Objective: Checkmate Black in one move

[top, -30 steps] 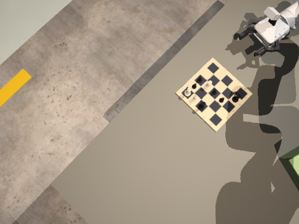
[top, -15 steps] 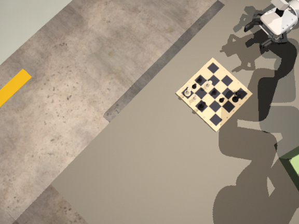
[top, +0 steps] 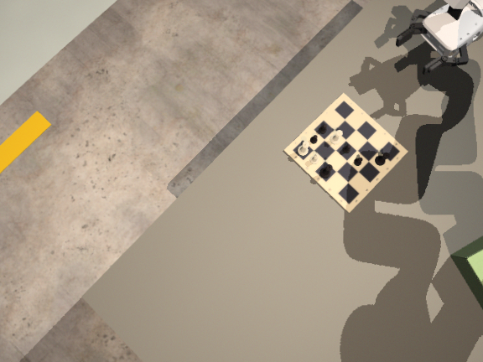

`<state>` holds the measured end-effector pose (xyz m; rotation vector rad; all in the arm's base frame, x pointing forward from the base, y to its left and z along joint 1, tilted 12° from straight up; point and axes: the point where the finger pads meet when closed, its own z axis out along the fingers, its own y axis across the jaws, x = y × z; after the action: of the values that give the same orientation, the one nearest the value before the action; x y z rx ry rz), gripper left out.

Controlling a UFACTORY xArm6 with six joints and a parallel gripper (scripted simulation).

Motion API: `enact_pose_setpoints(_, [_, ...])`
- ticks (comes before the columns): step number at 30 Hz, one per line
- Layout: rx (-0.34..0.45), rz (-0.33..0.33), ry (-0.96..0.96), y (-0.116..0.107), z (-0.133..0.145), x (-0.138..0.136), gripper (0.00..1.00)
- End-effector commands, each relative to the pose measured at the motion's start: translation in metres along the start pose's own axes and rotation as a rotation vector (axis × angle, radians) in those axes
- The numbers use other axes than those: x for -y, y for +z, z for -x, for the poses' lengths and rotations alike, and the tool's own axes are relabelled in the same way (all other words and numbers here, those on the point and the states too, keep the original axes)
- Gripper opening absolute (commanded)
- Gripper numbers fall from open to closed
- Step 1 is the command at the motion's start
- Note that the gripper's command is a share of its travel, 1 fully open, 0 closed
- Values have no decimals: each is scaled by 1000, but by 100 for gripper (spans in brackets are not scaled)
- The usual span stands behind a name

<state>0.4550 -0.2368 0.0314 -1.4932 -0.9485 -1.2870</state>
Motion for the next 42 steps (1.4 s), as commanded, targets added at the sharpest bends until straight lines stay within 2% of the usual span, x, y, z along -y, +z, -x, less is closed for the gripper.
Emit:
enact_pose_setpoints(1, [157, -36, -4, 31, 0, -8, 100])
enact_pose_setpoints(2, [220, -52, -9, 43, 2, -8, 100])
enact_pose_setpoints(3, [220, -52, -9, 43, 2, -8, 100])
enact_pose_setpoints(4, [293, -71, -19, 55, 4, -8, 100])
enact_pose_setpoints(5, [293, -71, -19, 55, 4, -8, 100])
enact_pose_setpoints(6, [372, -94, -35, 69, 5, -7, 100])
enact_pose_setpoints(8, [372, -94, -35, 69, 5, -7, 100])
enact_pose_setpoints(9, [458, -118, -59, 82, 6, -5, 100])
enact_pose_setpoints(12, [458, -118, -59, 82, 6, -5, 100])
enact_pose_setpoints(13, [547, -146, -90, 94, 6, -2, 100])
enact_pose_setpoints(14, [547, -146, -90, 94, 6, -2, 100])
enact_pose_setpoints(15, [639, -174, -131, 106, 6, 2, 100])
enact_pose_setpoints(17, [639, -174, -131, 106, 6, 2, 100])
enact_pose_setpoints(18, [730, -204, -181, 117, 5, 6, 100])
enact_pose_setpoints(20, [730, -204, -181, 117, 5, 6, 100])
enact_pose_setpoints(21, [818, -235, -238, 127, 2, 11, 100])
enact_pose_setpoints(23, [818, -235, -238, 127, 2, 11, 100])
enact_pose_setpoints(24, [901, -264, -302, 136, -2, 16, 100])
enact_pose_setpoints(26, [901, -264, -302, 136, -2, 16, 100])
enact_pose_setpoints(27, [977, -293, -370, 145, -7, 21, 100])
enact_pose_setpoints(29, [977, -293, -370, 145, -7, 21, 100])
enact_pose_setpoints(30, [1046, -319, -441, 153, -12, 25, 100])
enact_pose_setpoints(32, [1046, -319, -441, 153, -12, 25, 100])
enact_pose_setpoints(33, [1106, -343, -513, 161, -18, 29, 100])
enact_pose_setpoints(34, [1106, -343, -513, 161, -18, 29, 100])
enact_pose_setpoints(35, [1157, -364, -581, 168, -24, 33, 100])
enact_pose_setpoints(36, [1157, -364, -581, 168, -24, 33, 100])
enact_pose_setpoints(37, [1199, -382, -645, 174, -30, 37, 100])
enact_pose_setpoints(42, [1278, -418, -788, 189, -43, 45, 100])
